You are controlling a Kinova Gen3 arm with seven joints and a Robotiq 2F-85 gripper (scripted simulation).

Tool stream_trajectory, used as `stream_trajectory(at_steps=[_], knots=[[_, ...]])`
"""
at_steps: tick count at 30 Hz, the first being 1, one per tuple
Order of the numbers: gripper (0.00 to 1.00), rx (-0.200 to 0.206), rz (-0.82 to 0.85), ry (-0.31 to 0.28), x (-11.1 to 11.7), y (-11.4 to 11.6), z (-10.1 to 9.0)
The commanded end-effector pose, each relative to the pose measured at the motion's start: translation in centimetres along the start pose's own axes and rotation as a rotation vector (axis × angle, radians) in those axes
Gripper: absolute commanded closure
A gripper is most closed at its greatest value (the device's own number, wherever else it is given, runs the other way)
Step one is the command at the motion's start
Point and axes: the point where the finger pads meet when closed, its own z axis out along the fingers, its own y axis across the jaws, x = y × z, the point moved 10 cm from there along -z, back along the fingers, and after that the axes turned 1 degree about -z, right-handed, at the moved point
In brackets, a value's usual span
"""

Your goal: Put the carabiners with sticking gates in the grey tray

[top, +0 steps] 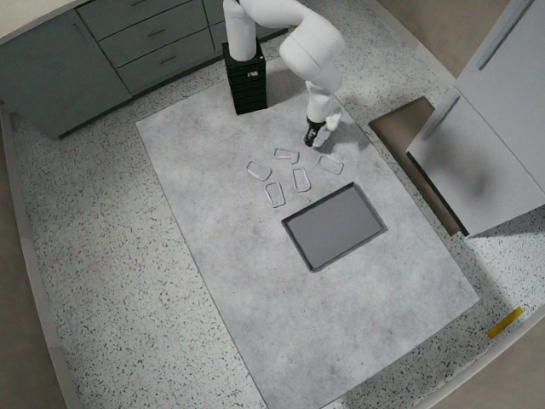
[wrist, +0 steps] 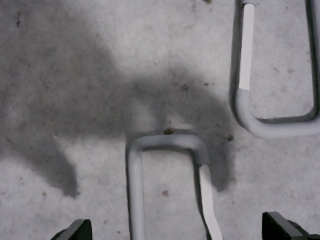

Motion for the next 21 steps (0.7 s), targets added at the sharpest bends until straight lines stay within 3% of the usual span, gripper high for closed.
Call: stream_trajectory(at_steps=[1, 3, 4, 21], knots=[[0.00, -0.005, 0.007, 0.002, 0.1, 0.1, 0.2], [0.00, -0.005, 0.007, 0.002, 0.1, 0.1, 0.2], [0.00, -0.004, 0.005, 0.001, 0.1, 0.1, 2.5], [0.00, 0.002, -0.002, -0.003, 0.1, 0.2, 3.1]])
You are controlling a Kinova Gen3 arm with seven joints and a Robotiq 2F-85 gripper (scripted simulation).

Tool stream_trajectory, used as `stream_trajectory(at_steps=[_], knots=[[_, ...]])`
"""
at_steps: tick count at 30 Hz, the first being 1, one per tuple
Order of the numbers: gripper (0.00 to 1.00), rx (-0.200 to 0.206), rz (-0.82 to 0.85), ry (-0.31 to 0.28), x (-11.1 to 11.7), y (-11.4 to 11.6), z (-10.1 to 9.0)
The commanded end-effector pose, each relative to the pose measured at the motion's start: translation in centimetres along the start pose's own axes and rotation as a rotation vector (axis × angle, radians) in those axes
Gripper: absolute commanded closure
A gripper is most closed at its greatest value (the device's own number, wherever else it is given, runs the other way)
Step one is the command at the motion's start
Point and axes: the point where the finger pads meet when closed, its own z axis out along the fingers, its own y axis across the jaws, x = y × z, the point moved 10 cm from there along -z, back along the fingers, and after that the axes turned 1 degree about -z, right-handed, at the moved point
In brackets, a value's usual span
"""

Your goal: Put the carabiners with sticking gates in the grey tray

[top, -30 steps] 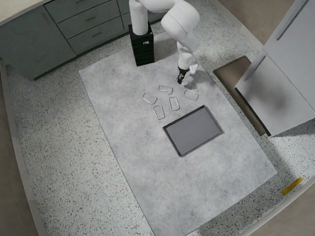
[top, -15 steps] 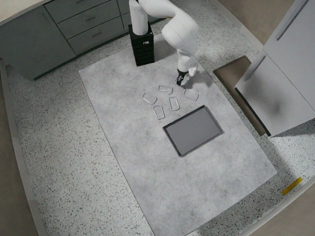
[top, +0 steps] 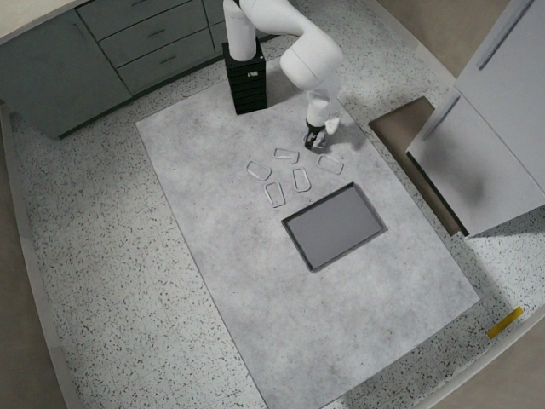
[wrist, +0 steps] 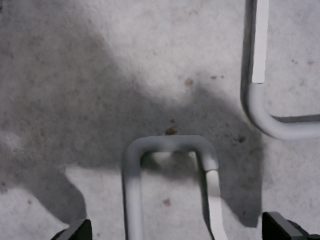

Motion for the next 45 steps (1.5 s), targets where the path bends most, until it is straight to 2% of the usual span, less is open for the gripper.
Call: stream_trajectory(at_steps=[1, 16, 17, 45], knots=[[0.00, -0.001, -0.001, 0.002, 0.18, 0.31, 0.57], [0.00, -0.001, -0.001, 0.002, 0.18, 0.31, 0.57], [0.25, -0.003, 0.007, 0.000, 0.12, 0.24, 0.44], [0.25, -0.003, 0.007, 0.000, 0.12, 0.24, 0.44]])
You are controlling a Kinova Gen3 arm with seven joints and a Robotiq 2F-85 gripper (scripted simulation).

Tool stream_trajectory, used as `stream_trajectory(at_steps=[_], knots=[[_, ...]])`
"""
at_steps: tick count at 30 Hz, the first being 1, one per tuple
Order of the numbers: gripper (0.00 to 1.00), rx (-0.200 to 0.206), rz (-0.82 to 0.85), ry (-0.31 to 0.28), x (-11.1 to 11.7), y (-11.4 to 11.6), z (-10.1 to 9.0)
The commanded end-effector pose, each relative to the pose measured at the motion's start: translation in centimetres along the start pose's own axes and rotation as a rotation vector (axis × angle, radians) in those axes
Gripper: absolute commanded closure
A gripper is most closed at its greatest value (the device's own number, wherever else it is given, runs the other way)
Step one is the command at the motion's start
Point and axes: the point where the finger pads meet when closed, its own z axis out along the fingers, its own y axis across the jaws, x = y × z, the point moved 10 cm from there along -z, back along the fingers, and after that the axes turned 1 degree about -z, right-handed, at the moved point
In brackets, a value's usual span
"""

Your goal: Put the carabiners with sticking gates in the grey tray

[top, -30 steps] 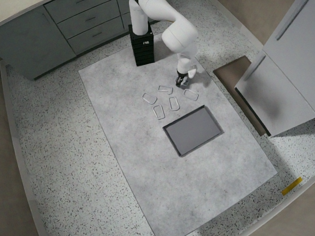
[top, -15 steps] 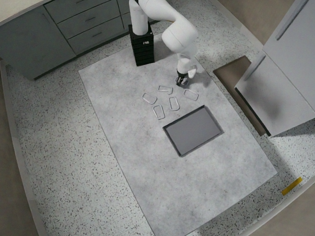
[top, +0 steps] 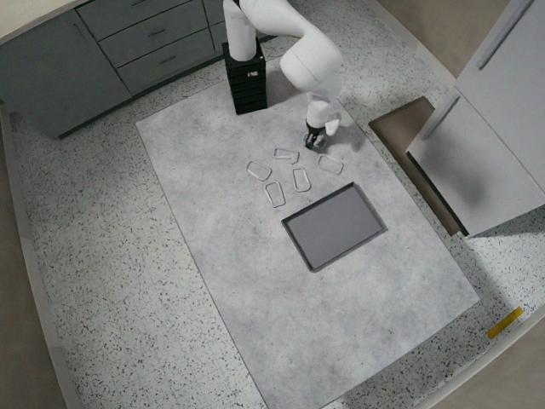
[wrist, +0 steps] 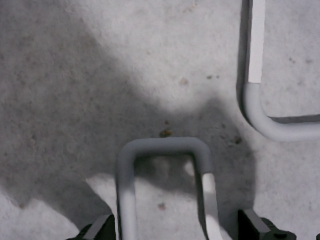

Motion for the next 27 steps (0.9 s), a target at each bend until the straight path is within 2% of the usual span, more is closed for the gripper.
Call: stream_trajectory(at_steps=[1, 22, 23, 27], knots=[[0.25, 0.000, 0.000, 0.001, 0.05, 0.02, -0.05], [0.25, 0.000, 0.000, 0.001, 0.05, 0.02, -0.05], [0.29, 0.000, 0.000, 0.001, 0.05, 0.02, -0.05], [0.29, 0.000, 0.000, 0.001, 0.05, 0.02, -0.05]])
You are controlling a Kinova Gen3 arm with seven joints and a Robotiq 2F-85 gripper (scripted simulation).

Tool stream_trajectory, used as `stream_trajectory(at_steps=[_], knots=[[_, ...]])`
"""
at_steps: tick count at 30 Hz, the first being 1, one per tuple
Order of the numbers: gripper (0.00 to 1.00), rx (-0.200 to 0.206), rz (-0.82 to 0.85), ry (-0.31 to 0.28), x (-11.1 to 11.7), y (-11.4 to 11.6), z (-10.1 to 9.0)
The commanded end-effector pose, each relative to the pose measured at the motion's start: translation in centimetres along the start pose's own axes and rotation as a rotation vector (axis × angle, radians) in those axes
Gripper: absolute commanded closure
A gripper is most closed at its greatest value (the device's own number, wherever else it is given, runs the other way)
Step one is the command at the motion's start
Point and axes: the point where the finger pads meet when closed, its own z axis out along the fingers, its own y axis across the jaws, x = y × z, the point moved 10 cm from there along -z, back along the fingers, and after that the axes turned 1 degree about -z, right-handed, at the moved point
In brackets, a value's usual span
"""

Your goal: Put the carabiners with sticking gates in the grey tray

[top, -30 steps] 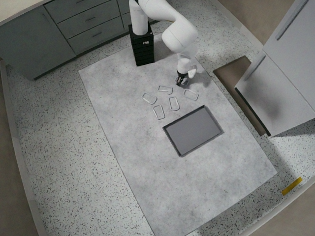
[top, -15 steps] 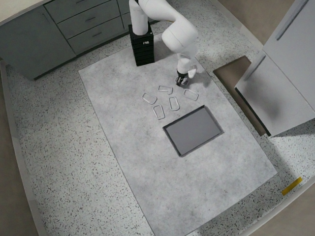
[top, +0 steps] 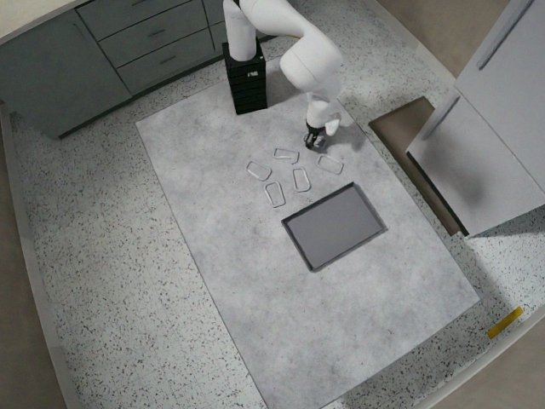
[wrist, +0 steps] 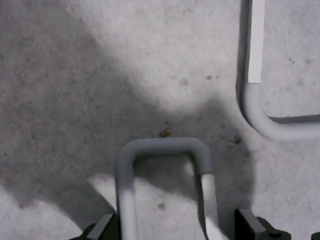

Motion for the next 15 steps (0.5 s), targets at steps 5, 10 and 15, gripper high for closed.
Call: stream_trajectory(at_steps=[5, 10, 15], knots=[[0.29, 0.000, 0.000, 0.001, 0.04, 0.01, -0.04], [0.29, 0.000, 0.000, 0.001, 0.04, 0.01, -0.04], [0.33, 0.000, 0.000, 0.001, 0.05, 0.01, -0.05]])
